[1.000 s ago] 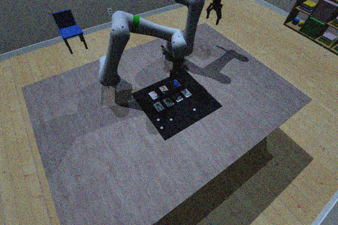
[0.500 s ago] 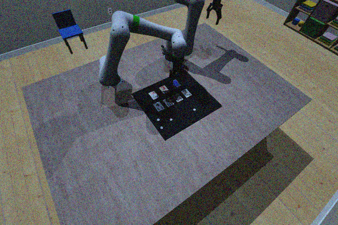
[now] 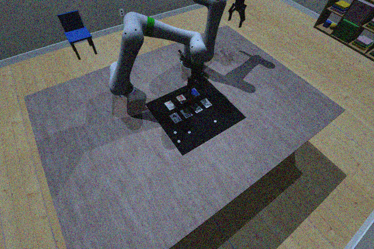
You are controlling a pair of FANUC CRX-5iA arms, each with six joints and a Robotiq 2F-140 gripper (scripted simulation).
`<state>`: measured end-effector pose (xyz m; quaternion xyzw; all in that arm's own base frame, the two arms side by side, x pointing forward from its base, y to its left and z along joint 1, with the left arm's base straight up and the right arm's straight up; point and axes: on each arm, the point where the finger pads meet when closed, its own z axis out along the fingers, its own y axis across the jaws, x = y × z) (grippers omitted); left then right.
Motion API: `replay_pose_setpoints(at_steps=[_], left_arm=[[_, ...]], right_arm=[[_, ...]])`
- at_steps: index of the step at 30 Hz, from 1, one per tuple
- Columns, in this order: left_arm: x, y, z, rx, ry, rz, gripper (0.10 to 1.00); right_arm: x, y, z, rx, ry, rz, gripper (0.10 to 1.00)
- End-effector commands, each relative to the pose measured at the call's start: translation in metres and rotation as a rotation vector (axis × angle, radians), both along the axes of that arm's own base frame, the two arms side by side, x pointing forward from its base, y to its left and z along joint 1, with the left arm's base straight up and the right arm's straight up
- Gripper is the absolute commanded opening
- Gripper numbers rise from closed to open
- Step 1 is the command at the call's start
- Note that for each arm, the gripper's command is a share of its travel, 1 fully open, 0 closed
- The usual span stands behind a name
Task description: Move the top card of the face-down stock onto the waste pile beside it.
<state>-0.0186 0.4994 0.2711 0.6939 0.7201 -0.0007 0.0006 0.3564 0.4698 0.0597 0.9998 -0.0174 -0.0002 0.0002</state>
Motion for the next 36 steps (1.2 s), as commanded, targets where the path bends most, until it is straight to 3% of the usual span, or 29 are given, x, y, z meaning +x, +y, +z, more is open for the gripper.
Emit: replay_pose_setpoints(at_steps=[1,36], left_arm=[[0.0001,0.0002,0.0009,0.002,0.0,0.0,1.0],[0.0001,0.0002,0.0009,0.002,0.0,0.0,1.0]], right_arm=[[0.0005,0.0005,0.0012,0.002,-0.002,0.0,0.547],[0.0007,0.0006,-0.0077,0.002,-0.002,0.0,0.547]])
